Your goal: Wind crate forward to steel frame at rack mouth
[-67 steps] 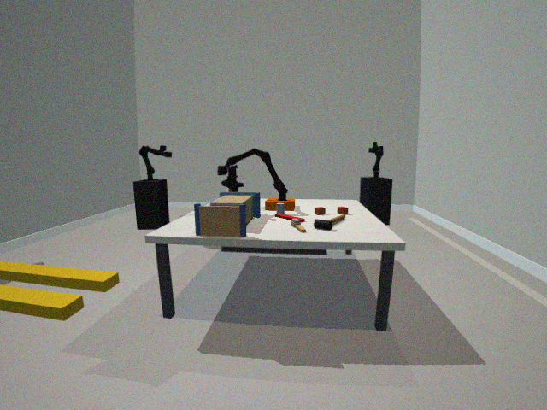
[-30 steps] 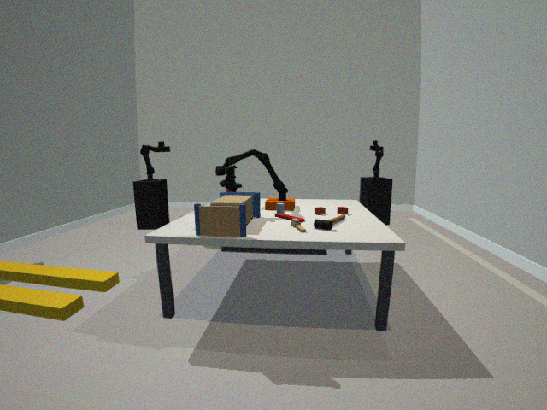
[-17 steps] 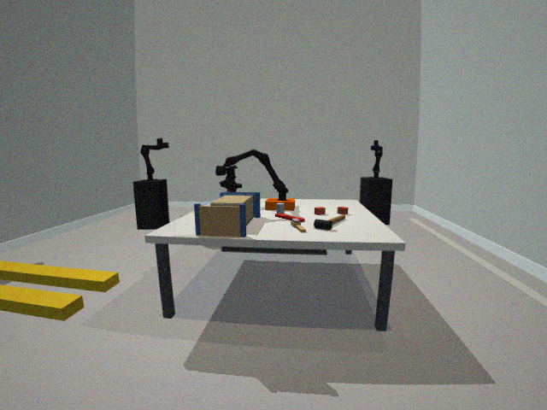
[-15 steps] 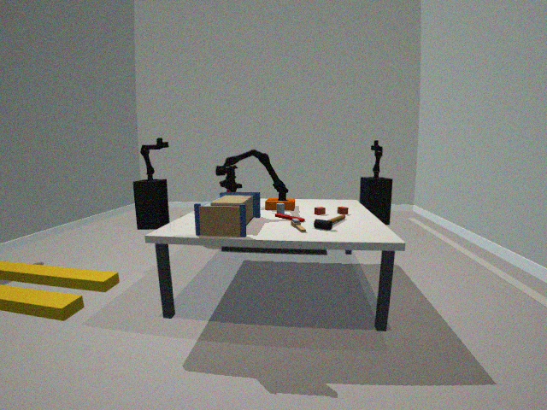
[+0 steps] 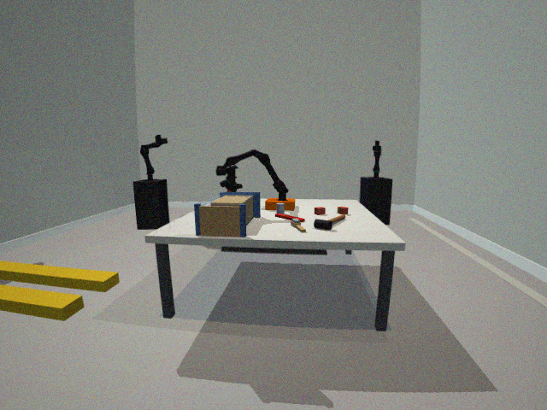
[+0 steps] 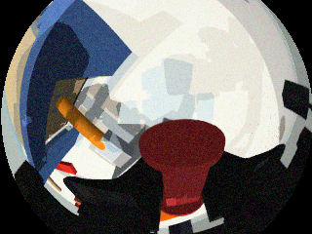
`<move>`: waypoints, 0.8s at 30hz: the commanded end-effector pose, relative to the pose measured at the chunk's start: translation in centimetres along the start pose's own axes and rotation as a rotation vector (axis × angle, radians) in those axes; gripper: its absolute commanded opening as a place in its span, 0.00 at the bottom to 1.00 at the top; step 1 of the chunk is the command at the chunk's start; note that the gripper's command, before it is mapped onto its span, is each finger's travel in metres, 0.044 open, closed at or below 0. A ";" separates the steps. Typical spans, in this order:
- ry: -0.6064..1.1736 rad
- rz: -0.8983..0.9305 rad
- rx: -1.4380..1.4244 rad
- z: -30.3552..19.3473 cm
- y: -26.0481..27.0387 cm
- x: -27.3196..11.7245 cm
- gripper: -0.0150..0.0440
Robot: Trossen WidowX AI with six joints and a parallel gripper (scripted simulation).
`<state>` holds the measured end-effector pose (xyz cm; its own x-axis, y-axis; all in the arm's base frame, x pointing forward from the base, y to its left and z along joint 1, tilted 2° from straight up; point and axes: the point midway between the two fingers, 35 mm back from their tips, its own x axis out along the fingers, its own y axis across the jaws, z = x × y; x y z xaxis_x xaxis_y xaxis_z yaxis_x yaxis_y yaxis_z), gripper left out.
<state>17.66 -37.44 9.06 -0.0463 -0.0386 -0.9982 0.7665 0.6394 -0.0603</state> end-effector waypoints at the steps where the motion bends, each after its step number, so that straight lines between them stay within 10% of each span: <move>1: -0.009 0.046 -0.042 0.5 2.9 -0.3 0.25; 24: -0.009 0.047 -0.042 0.6 3.6 -0.3 0.25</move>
<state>18.28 -37.16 8.97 -0.0503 -0.0443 -0.9977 0.7683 0.6366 -0.0670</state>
